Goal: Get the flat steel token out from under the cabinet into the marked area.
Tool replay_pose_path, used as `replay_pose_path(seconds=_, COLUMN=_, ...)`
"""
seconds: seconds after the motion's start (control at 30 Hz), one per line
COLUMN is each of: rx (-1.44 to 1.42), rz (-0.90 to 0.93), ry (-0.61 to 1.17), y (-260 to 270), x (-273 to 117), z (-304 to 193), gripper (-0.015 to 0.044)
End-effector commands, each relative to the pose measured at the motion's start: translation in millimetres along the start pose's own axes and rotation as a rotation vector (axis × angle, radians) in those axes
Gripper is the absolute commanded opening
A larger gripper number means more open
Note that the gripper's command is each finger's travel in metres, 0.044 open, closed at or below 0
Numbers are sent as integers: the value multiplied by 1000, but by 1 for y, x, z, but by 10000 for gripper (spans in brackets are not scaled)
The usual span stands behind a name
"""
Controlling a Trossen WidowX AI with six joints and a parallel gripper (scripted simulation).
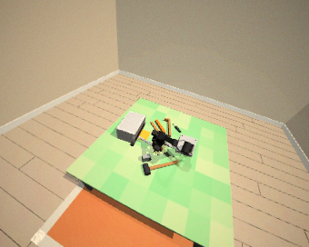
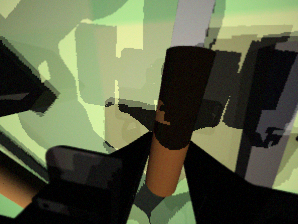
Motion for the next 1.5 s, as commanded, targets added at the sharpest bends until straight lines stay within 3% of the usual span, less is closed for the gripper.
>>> replay_pose_path(seconds=0.0, rx=-7, rz=4, ry=0, y=1, x=0, z=6, gripper=0)
replay_pose_path(seconds=1.47, rx=-8, rz=4, ry=-2, y=3, x=-1, z=55, gripper=0)
Point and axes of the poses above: the point midway between the two fingers, 35 mm back from their tips, its own x axis out along the fingers, its own y axis across the jaws, z = x × y, the point moved 10 cm from there along -x, back along the fingers, and after that the axes turned 1 degree about x, right-handed, at the moved point
